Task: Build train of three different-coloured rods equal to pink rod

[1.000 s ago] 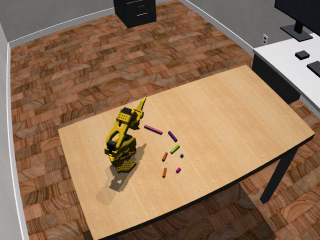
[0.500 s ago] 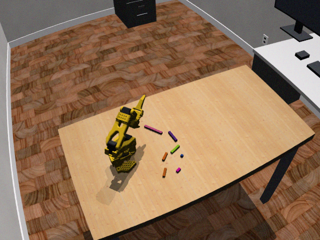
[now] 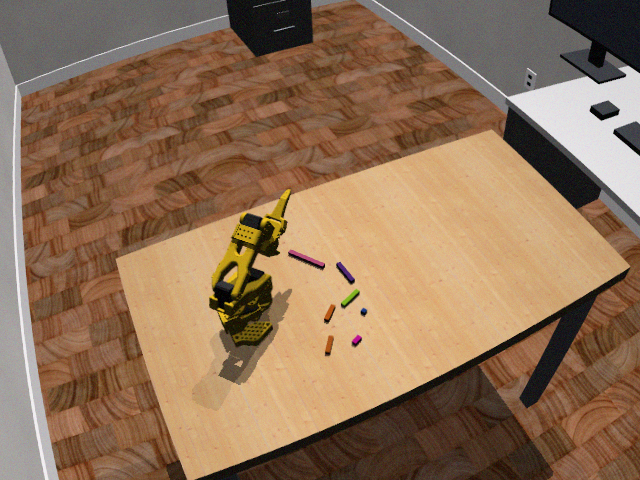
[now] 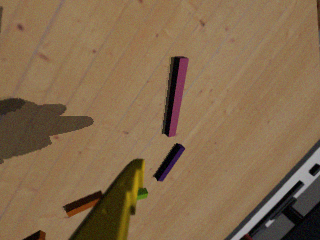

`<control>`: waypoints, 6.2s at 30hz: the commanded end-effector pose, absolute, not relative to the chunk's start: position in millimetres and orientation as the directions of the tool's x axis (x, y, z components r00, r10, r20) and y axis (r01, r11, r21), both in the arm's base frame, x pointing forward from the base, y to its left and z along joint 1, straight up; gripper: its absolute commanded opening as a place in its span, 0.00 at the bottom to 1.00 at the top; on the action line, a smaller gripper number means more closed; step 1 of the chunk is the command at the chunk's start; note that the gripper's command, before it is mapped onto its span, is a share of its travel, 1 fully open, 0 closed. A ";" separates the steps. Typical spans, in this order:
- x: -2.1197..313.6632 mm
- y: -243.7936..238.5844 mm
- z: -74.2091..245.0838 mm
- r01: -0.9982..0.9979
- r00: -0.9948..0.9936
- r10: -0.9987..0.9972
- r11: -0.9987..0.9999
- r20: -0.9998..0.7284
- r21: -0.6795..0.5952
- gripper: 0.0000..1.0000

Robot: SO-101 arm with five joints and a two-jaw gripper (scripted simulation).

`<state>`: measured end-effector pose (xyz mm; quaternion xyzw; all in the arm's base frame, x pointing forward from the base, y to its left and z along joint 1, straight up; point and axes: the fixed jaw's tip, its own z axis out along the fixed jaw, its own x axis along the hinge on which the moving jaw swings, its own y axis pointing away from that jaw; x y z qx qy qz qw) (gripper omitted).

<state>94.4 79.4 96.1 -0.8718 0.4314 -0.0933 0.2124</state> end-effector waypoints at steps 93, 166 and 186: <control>149.2 31.0 107.5 -0.935 0.163 -0.986 -0.151 -0.014 -0.320 1.00; 149.8 27.9 108.5 -0.934 0.141 -0.990 -0.128 -0.015 -0.333 1.00; 144.0 -11.4 113.5 -0.903 -0.120 -0.993 0.117 -0.019 -0.414 1.00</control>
